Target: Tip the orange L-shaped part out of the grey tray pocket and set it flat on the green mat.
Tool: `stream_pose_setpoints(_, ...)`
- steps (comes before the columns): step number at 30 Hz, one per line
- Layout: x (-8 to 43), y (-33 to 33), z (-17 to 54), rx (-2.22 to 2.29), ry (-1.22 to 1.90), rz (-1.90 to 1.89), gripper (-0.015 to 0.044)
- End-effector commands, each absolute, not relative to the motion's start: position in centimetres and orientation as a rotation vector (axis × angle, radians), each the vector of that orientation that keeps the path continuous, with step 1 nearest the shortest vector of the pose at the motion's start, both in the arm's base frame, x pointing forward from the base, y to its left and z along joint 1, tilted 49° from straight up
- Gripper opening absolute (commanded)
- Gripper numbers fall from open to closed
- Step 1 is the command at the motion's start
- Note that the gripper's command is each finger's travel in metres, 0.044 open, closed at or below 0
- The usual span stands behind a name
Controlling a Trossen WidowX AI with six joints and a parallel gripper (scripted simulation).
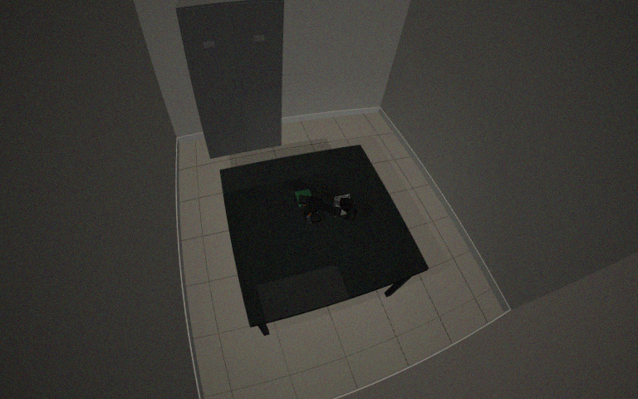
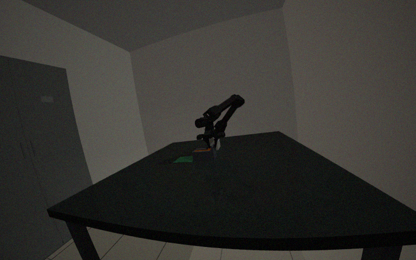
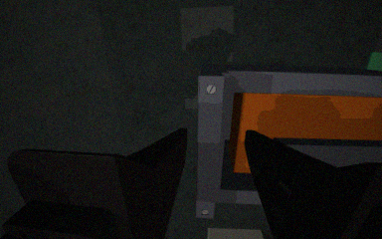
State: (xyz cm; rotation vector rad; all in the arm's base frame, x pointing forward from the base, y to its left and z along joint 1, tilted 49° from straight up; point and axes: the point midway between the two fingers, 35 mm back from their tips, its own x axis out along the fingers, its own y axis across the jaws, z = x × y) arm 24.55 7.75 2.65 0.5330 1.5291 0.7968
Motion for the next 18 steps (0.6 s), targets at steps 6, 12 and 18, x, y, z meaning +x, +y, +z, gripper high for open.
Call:
stream_pose_setpoints(6, 24.3, 8.8, 1.8, 0.542, 1.535, 0.798, 0.0180)
stream_pose_setpoints(12, 24.1, 9.5, 1.2, 0.542, 1.534, 0.799, 0.0180)
stream_pose_setpoints(18, 24.0, 10.3, 0.6, 0.543, 1.534, 0.800, 0.0180)
